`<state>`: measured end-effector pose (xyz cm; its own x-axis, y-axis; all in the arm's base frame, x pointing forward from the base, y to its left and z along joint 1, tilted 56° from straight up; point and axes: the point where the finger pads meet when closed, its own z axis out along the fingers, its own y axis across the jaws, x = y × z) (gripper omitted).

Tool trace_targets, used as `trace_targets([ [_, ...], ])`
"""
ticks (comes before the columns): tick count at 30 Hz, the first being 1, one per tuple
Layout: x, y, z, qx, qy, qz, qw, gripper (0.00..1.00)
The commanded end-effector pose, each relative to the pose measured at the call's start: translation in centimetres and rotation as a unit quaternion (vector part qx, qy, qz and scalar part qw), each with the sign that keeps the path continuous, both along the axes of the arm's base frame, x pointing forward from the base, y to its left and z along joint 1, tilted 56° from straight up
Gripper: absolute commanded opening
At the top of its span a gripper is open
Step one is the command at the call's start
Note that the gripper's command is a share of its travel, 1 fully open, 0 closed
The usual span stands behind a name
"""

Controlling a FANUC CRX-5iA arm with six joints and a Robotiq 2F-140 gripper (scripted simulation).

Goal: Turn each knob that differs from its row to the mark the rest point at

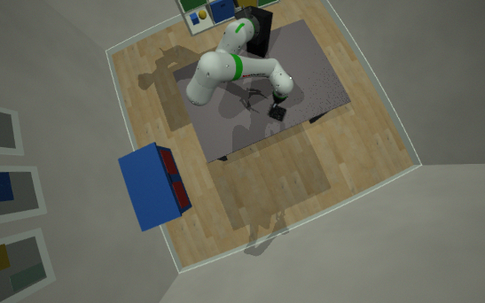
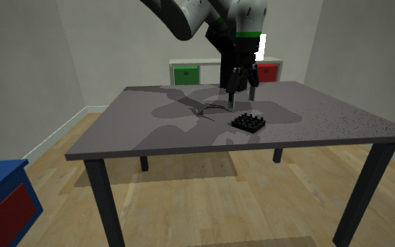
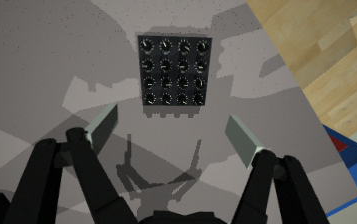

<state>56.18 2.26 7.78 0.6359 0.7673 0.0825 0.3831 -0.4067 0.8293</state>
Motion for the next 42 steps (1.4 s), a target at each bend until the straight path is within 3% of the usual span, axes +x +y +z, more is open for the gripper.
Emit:
trace_targets([
  [1, 0.0, 0.0, 0.0, 0.000, 0.000, 0.000, 1.000, 1.00],
  [42, -3.1, -4.1, 0.1, 0.000, 0.000, 0.000, 1.000, 1.00],
])
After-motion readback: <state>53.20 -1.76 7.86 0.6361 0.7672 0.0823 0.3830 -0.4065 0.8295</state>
